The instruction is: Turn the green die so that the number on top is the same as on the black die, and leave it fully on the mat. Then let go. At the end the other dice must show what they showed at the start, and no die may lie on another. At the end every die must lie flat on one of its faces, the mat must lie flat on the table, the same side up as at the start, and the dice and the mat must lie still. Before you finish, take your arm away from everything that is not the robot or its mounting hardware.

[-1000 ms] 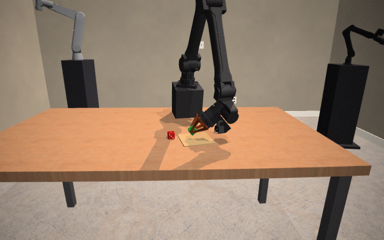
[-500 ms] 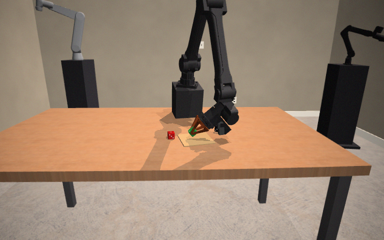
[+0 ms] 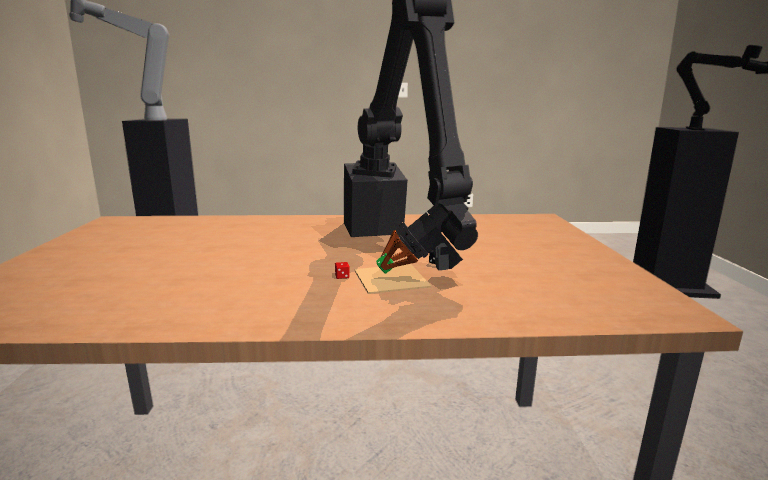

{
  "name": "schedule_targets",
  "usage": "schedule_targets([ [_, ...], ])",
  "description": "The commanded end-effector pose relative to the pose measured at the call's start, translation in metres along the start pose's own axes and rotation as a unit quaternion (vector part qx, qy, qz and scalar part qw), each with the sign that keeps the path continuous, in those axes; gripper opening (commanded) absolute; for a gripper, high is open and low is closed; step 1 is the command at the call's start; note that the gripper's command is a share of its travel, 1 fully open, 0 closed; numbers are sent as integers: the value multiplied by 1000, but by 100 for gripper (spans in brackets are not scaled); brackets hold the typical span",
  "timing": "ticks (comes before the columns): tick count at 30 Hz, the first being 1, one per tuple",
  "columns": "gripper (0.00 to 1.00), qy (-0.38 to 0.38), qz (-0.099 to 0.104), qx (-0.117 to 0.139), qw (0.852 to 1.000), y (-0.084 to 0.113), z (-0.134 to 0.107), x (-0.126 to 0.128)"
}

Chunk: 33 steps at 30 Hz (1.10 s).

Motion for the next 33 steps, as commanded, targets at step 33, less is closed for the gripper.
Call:
schedule_targets([
  [33,25,-11,-3,-2,1000,-8,5,-10],
])
Point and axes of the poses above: the point where the finger pads meet when closed, its own y axis back along the fingers, its own x axis across the jaws, z = x × y, the point moved 6 cm from there along y, back along the fingers, and after that the axes turned 10 degrees about y, right-handed, at the moved point
